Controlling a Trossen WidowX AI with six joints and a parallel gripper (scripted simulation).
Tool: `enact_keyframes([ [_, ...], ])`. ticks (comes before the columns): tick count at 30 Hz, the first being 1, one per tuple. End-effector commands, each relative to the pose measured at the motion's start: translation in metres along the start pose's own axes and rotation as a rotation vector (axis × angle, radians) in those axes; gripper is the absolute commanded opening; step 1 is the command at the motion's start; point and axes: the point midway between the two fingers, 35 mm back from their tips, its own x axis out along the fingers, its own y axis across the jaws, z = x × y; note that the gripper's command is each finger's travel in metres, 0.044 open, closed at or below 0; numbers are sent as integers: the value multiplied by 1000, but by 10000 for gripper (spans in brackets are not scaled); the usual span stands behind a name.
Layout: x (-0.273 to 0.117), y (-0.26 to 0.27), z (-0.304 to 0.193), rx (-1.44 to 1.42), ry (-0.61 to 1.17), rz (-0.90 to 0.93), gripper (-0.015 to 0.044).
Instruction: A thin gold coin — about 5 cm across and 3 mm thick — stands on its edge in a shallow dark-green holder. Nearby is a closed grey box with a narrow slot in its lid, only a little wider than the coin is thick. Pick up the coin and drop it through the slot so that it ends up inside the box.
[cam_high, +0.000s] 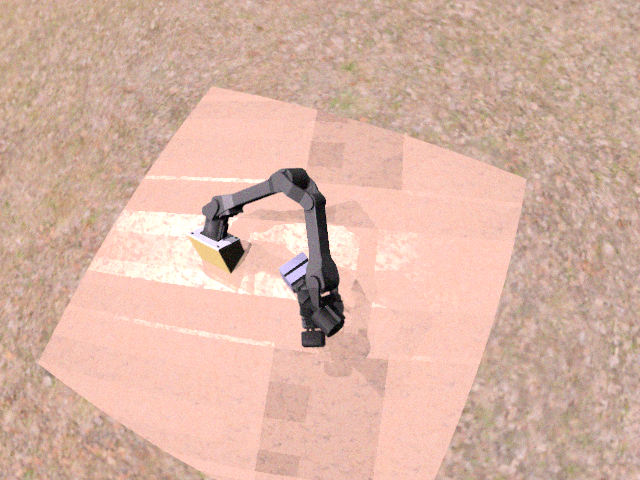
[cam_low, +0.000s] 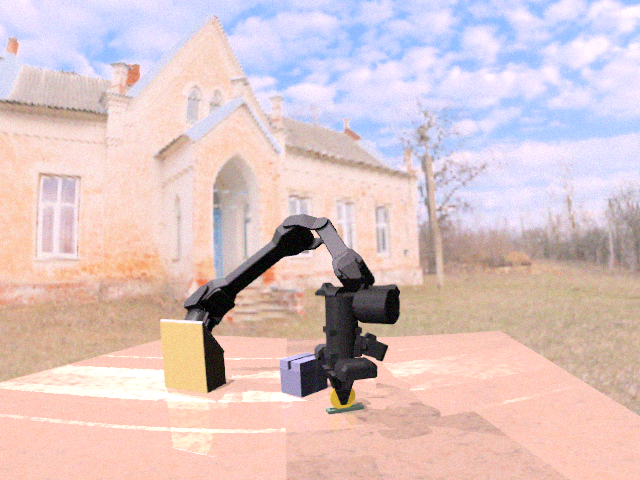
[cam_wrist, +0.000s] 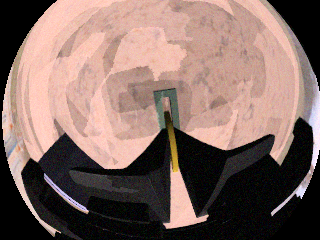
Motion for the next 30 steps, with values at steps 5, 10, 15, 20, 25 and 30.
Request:
enact_keyframes([
  [5, -23, -4, 3, -7, -9, -10, 0],
  [10, -35, -5, 3, -6, -8, -11, 0],
  [15, -48, -5, 3, -6, -7, -12, 0],
  [20, -61, -5, 2, -6, -7, -12, 0],
  [25, -73, -4, 2, -6, -7, -12, 0],
  [30, -86, -3, 1, -6, -7, -11, 0],
])
